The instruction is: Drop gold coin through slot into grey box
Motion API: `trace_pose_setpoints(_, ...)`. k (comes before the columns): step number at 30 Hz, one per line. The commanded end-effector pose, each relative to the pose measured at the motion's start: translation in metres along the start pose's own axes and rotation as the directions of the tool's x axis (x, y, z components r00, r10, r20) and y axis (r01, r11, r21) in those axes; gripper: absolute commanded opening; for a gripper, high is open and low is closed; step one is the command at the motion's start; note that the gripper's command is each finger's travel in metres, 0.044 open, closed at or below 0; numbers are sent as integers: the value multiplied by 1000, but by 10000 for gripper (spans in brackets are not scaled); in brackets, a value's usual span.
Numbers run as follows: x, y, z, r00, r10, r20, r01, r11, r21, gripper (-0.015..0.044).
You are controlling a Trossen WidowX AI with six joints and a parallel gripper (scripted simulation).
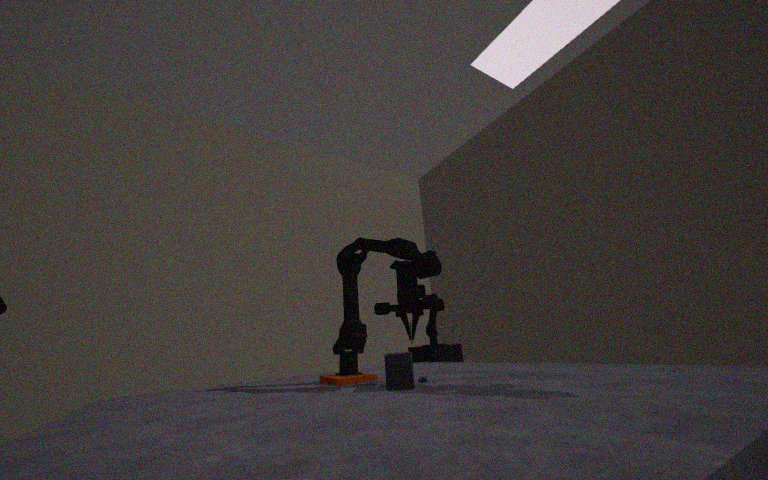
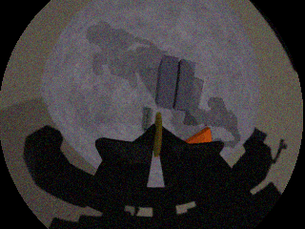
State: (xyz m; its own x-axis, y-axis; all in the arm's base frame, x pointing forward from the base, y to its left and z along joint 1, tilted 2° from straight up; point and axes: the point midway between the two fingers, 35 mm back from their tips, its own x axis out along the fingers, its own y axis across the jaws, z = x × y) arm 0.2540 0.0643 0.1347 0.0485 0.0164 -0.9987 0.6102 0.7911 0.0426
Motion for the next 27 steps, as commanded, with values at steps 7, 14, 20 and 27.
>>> trace_pose_setpoints(7, -2, -7, 24, 1000, 9, 4, -9, 1000, -1, 0)
trace_pose_setpoints(14, -2, -15, 39, 1000, 8, 4, -8, 1000, 3, 0)
trace_pose_setpoints(20, -2, -23, 53, 1000, 7, 4, -7, 1000, 6, 0)
trace_pose_setpoints(27, -2, -33, 67, 1000, 5, 5, -5, 1000, 10, 0)
